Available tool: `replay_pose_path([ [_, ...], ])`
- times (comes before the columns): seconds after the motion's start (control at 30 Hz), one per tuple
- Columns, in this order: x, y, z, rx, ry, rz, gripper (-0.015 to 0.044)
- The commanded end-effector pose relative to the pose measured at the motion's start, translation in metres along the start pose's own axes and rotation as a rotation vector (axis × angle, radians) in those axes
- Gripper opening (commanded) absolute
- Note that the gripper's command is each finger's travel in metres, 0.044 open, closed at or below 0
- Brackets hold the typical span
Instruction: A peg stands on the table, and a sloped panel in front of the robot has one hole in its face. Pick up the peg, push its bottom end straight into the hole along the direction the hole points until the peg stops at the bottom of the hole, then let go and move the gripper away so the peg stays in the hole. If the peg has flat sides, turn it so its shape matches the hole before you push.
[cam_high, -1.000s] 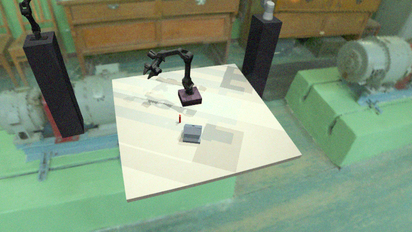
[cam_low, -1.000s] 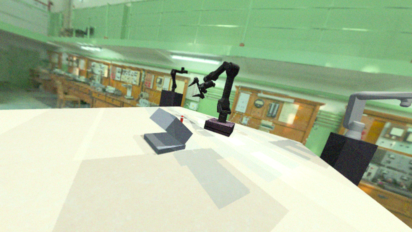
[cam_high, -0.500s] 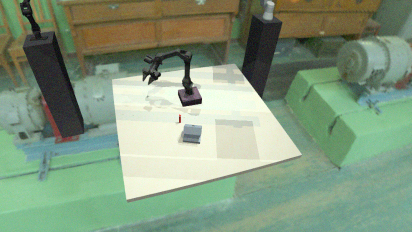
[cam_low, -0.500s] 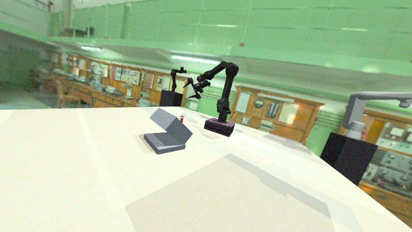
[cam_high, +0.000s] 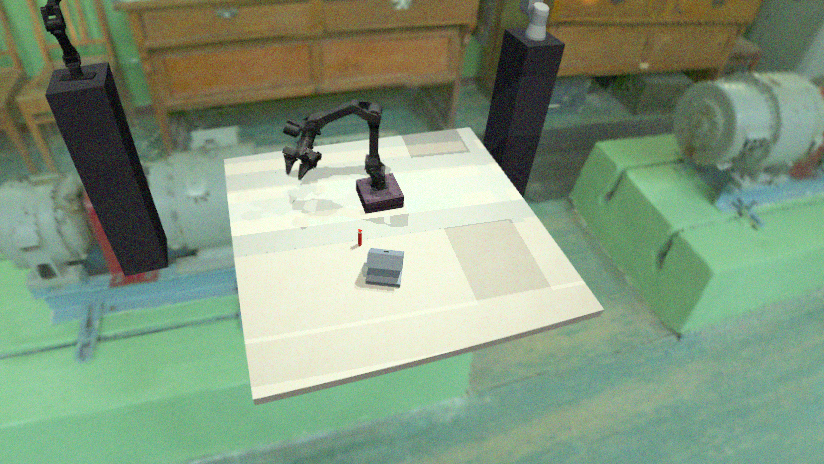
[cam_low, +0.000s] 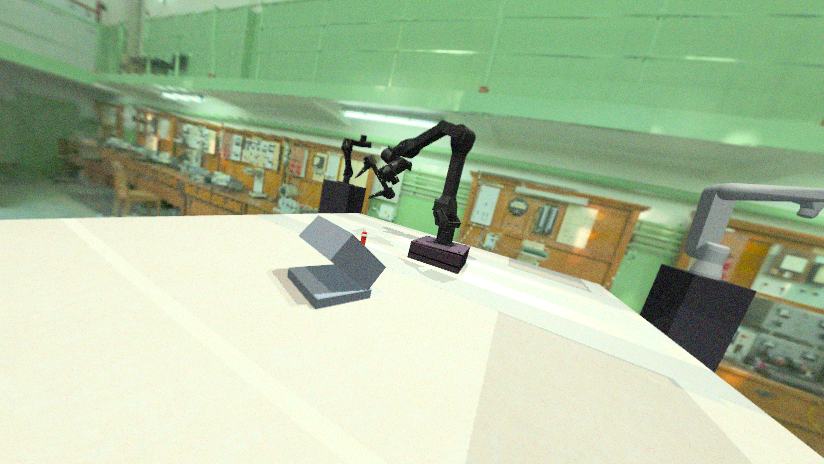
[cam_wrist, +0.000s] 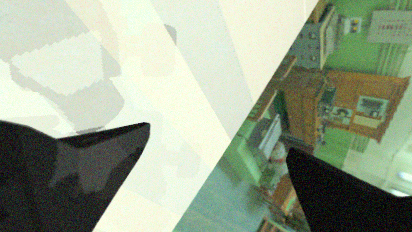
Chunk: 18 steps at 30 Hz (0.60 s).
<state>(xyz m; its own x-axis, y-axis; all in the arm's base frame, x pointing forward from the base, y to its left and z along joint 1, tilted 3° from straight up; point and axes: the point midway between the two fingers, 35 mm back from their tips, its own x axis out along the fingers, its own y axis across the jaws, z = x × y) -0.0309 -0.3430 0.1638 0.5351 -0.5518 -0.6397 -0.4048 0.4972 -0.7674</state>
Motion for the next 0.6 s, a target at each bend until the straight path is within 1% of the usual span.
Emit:
replay_pose_path([
  [0.0, 0.009, -0.005, 0.008, 0.011, -0.021, 0.026, 0.044],
  [0.23, 0.026, -0.01, 0.025, 0.042, -0.065, 0.081, 0.044],
  [0.57, 0.046, -0.017, 0.047, 0.009, -0.106, 0.136, 0.044],
])
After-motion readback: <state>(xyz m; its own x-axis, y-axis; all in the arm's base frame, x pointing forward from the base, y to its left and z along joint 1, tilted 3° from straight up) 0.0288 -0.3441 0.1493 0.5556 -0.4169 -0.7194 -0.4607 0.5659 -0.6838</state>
